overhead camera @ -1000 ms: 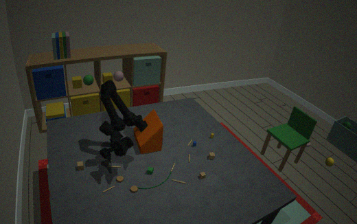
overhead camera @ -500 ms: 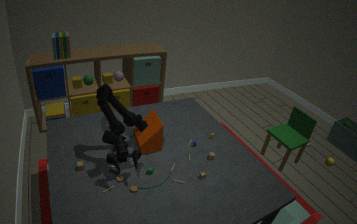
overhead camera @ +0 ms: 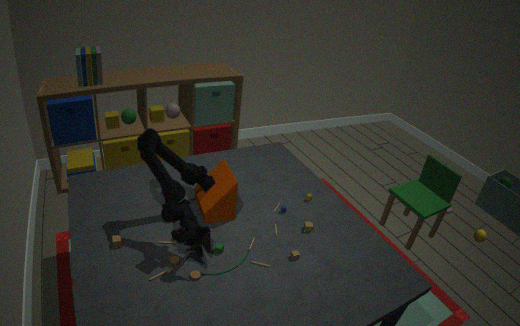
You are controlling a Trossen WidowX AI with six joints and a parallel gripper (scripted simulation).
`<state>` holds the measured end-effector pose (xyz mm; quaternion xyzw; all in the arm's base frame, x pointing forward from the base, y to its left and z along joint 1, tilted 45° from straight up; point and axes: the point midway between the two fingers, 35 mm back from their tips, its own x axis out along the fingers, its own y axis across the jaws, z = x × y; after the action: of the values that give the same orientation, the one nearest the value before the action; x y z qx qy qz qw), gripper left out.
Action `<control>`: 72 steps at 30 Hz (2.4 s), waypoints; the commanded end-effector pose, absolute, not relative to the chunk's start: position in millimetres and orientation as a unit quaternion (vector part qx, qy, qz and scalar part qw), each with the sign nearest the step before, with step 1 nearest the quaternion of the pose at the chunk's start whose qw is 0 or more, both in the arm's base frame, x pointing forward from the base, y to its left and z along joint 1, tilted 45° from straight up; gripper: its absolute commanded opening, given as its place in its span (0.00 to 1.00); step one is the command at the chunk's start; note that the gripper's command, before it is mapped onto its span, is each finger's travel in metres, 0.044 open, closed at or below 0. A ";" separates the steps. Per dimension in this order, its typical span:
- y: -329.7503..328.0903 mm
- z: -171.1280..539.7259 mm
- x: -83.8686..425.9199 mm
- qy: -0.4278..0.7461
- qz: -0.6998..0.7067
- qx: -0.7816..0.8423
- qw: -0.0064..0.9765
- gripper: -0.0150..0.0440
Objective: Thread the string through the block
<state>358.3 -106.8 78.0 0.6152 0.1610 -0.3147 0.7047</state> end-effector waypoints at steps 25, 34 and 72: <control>-51.0 9.1 321.1 0.687 0.076 -0.508 0.514 1.00; -43.4 14.5 317.4 0.671 0.227 -0.633 0.313 1.00; -42.6 13.7 317.5 0.671 0.226 -0.631 0.317 0.66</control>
<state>317.5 -42.6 13.7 0.6307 -0.6712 -0.2259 -0.3173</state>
